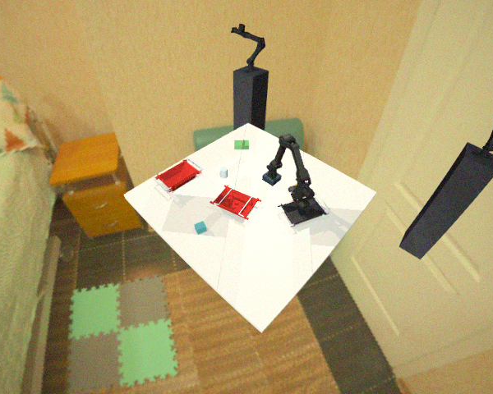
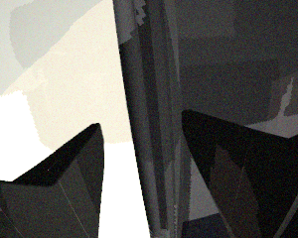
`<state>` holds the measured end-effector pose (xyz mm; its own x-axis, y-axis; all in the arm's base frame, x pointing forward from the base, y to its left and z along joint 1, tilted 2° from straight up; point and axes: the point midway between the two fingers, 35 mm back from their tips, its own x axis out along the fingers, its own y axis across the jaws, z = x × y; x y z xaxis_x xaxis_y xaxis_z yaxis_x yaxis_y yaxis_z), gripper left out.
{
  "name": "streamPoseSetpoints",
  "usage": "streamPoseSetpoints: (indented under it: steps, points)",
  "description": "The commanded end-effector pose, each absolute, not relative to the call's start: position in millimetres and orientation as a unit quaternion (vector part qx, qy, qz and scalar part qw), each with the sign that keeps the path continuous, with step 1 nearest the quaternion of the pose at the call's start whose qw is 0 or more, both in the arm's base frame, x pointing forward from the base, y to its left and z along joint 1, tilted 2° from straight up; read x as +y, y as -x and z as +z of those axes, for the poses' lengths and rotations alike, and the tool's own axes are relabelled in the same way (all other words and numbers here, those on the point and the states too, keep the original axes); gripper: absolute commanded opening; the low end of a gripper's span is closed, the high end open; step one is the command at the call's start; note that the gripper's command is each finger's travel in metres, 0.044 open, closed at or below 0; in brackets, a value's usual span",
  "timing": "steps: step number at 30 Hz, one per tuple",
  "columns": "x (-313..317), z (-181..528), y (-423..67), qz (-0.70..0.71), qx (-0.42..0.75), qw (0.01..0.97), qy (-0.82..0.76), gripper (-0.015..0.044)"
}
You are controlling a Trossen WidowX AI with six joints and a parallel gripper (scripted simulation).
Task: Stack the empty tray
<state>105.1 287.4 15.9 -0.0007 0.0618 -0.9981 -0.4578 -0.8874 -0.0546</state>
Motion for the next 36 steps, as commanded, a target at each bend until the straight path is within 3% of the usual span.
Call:
streamPoseSetpoints:
  steps: [1,26,36]
  points:
    - [286,15,-105,0.692,0.147,0.185,0.682,0.0168]
    - [287,25,-105,0.692,0.147,0.185,0.682,0.0001]
    - [284,86,-106,0.692,0.147,0.185,0.683,0.0]
